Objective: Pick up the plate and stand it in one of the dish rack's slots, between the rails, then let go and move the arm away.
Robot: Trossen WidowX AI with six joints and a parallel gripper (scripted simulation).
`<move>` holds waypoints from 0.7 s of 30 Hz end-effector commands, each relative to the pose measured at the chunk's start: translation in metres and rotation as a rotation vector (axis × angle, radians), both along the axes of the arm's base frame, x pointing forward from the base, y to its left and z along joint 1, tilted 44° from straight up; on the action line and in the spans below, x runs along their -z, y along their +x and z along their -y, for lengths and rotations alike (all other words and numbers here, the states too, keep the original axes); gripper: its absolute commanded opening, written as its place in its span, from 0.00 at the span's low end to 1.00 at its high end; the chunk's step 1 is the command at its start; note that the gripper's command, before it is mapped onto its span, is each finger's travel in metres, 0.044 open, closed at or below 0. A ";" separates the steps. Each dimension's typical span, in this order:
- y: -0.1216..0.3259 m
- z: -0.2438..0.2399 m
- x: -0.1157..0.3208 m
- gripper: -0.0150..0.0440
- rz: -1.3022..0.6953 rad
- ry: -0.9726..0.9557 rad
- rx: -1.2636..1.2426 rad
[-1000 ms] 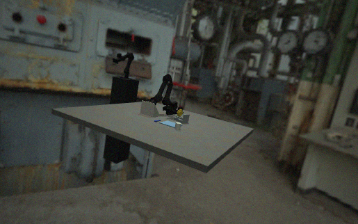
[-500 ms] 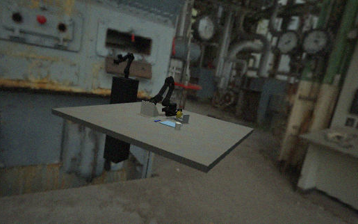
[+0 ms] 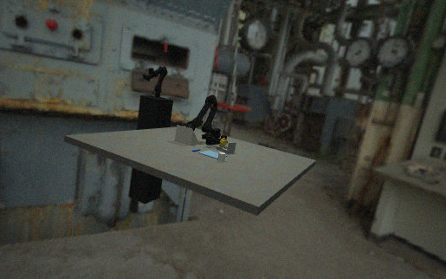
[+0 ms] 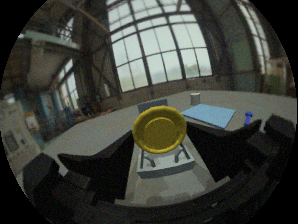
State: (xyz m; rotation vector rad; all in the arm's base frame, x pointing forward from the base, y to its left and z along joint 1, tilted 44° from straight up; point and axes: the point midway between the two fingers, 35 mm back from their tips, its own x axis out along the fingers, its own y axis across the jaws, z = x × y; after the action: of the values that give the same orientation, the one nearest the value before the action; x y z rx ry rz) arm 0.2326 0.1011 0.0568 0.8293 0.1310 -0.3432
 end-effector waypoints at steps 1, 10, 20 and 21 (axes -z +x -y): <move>0.000 0.000 0.000 0.83 0.000 0.000 0.000; 0.000 0.000 0.000 0.93 0.000 0.000 0.000; 0.012 0.029 -0.039 0.93 -0.033 -0.014 0.003; 0.013 0.033 -0.043 0.93 -0.035 -0.017 0.003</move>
State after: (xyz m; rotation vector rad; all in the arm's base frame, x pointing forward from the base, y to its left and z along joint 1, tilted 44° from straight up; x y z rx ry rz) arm 0.2426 0.0773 0.0854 0.8074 0.1574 -0.3664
